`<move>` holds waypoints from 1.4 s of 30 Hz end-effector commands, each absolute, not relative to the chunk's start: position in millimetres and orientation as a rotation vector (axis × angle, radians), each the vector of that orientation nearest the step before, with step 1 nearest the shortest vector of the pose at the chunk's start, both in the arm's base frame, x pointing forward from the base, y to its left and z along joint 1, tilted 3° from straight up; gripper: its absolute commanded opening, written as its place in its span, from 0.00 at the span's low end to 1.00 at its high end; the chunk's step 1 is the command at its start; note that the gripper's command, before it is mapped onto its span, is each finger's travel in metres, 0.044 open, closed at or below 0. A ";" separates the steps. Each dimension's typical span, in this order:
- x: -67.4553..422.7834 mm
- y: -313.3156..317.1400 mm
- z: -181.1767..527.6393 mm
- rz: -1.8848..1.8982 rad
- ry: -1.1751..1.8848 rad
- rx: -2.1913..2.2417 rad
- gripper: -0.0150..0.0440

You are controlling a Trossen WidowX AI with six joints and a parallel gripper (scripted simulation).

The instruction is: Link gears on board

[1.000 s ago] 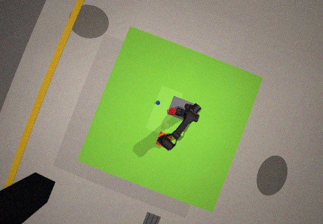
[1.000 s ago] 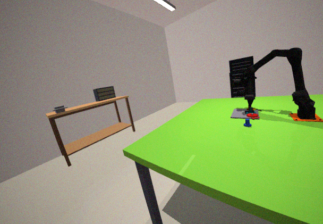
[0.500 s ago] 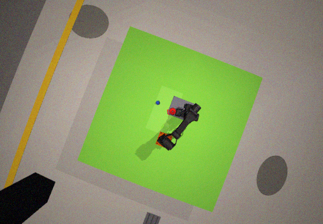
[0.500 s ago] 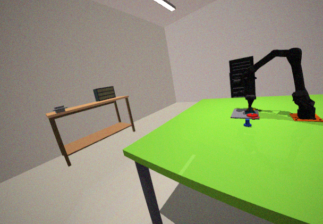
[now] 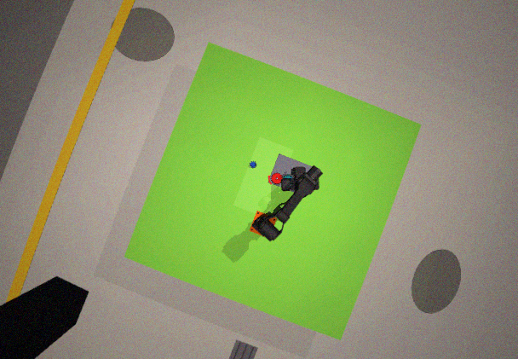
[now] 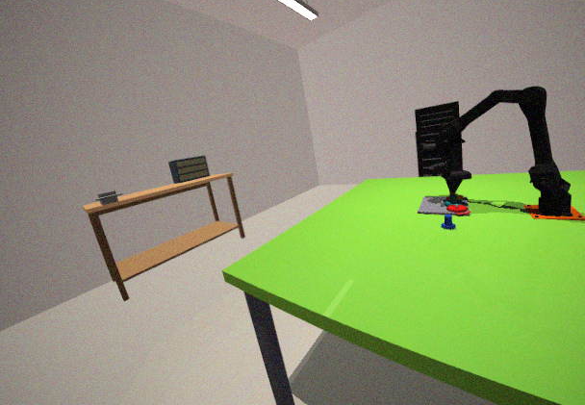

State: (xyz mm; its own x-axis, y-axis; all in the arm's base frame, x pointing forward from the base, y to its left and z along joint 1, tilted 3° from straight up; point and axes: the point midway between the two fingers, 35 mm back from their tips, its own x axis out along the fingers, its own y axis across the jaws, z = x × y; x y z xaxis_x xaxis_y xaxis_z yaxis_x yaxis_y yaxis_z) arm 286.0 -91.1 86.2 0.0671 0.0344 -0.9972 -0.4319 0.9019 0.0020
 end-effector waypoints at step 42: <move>285.4 -90.5 79.8 0.337 1.477 -0.301 0.25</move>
